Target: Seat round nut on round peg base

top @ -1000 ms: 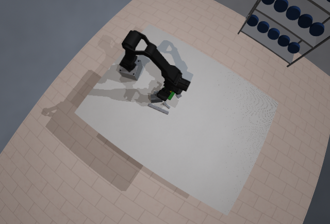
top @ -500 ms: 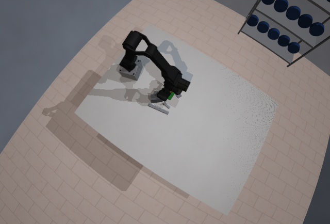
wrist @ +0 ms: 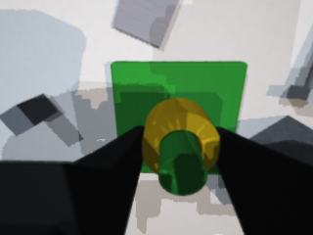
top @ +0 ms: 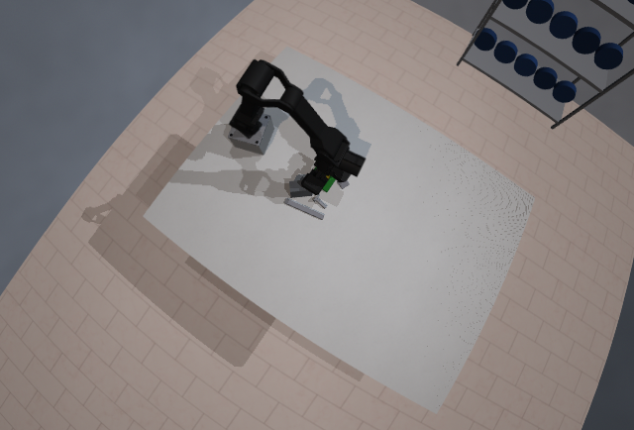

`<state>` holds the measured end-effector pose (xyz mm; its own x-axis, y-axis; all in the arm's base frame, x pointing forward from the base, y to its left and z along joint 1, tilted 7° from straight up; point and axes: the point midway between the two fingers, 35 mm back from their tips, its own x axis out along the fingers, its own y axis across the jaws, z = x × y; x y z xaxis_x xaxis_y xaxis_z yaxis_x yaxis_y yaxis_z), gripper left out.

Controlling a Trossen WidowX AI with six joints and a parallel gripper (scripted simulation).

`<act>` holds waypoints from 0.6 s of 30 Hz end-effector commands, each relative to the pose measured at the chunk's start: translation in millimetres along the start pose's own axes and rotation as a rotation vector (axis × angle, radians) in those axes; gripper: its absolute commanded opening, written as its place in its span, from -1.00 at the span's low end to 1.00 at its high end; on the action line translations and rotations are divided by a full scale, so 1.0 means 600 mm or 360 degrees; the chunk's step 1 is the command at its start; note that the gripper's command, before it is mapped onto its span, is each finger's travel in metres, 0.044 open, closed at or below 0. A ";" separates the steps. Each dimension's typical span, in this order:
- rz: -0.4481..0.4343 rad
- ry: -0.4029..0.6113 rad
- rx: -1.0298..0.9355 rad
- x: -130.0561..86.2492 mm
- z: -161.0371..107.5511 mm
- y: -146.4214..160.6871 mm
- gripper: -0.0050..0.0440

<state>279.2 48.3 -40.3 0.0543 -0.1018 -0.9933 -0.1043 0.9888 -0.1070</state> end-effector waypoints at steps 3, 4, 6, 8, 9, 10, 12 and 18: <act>0.0003 -0.0024 0.0002 -0.001 0.006 -0.001 -1.00; 0.0003 -0.0024 0.0002 -0.001 0.006 -0.001 -1.00; 0.0003 -0.0024 0.0002 0.000 0.006 -0.001 -1.00; 0.0003 -0.0024 0.0002 0.001 0.006 -0.001 -1.00; 0.0003 -0.0024 0.0002 0.001 0.006 -0.001 -1.00; 0.0003 -0.0024 0.0002 0.001 0.006 -0.001 -1.00; 0.0003 -0.0024 0.0002 0.001 0.006 -0.001 -1.00; 0.0003 -0.0027 0.0003 -0.001 0.007 0.000 -1.00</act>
<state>279.3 47.9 -43.8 0.0533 -0.1021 -0.9933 -0.1041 0.9888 -0.1072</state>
